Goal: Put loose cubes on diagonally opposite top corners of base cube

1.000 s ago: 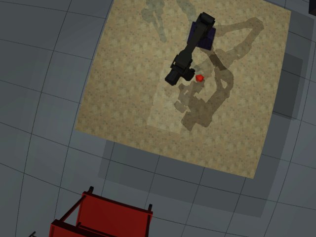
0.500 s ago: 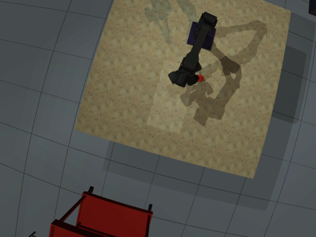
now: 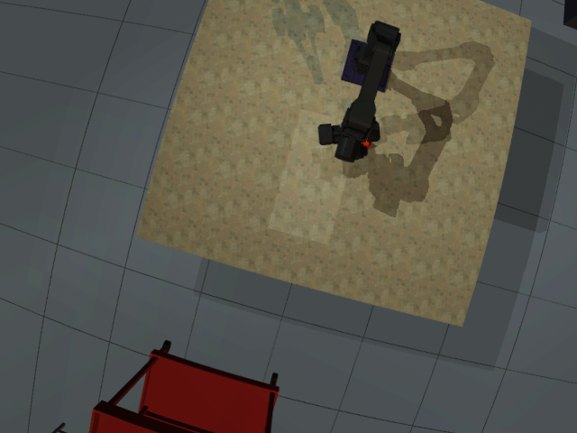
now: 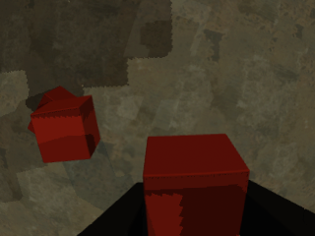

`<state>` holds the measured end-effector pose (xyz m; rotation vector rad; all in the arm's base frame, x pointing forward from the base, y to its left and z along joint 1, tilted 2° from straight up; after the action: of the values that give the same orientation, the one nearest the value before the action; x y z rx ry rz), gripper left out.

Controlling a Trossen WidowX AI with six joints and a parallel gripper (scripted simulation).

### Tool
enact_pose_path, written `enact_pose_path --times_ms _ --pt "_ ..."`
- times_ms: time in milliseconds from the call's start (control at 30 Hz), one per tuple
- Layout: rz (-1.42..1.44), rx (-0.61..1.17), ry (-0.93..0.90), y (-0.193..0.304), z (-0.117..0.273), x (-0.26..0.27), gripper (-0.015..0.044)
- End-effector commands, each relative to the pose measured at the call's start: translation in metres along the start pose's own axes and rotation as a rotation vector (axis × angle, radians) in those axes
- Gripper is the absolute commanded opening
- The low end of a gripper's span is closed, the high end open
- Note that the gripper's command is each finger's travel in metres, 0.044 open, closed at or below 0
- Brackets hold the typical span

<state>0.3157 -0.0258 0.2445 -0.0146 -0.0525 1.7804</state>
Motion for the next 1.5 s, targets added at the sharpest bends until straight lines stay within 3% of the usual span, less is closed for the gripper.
enact_pose_path --times_ms 0,1467 --pt "-0.122 -0.003 0.004 0.000 0.000 0.010 0.0105" --pt "-1.341 0.001 -0.007 0.011 -0.007 0.107 0.0105"
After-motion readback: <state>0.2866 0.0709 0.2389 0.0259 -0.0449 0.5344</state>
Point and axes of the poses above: the point midway between the two fingers, 35 mm back from their tips, its own z axis back along the fingers, its own x axis across the jaws, y = z × x, the point moved 9 cm from there along z, back along the fingers, and after that the axes turned 5 degrees about -z, right-handed, at the moved point
